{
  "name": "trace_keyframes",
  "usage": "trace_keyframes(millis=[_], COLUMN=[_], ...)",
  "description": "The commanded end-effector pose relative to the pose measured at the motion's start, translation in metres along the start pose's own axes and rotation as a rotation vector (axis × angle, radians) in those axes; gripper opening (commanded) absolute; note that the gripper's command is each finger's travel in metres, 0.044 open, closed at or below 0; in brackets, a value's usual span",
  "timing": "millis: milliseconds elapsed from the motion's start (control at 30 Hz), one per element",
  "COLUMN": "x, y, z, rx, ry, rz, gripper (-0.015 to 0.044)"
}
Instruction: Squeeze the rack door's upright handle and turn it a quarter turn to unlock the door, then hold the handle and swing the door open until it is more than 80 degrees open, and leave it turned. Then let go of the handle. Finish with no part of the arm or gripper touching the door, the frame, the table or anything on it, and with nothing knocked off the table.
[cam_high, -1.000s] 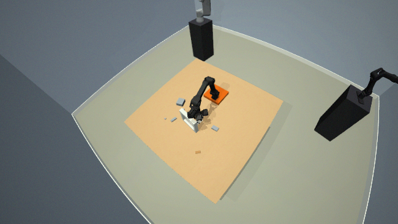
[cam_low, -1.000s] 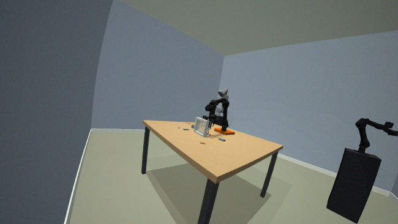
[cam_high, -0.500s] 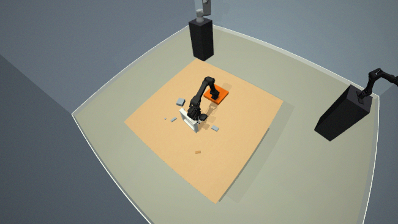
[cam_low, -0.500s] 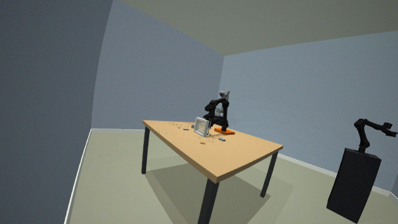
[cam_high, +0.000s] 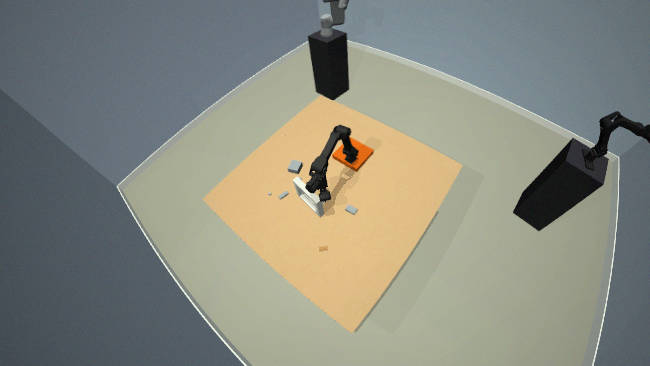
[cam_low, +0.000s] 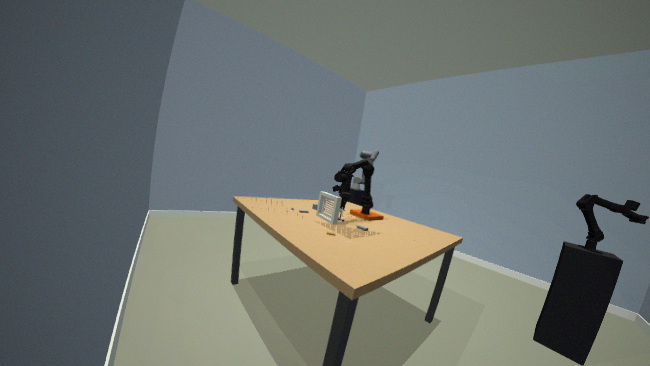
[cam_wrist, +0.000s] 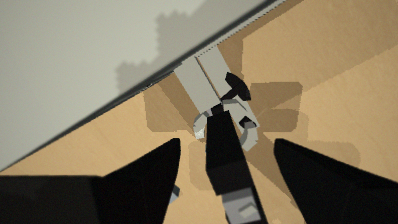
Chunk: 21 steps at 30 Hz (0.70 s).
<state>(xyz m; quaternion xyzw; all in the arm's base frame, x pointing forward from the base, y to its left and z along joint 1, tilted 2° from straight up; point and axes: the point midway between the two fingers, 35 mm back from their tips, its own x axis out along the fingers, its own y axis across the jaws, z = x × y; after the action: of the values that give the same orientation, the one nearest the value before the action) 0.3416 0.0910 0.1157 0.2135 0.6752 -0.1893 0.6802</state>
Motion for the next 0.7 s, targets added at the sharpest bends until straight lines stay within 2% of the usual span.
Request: trace_keyframes(millis=[0,667], x=[0.0008,0.001], y=[-0.001,-0.0008], z=[-0.0003,-0.0002], rx=[0.212,1.194], ry=[0.001,-0.001], rz=[-0.005,-0.005], gripper=[0.0285,0.0285])
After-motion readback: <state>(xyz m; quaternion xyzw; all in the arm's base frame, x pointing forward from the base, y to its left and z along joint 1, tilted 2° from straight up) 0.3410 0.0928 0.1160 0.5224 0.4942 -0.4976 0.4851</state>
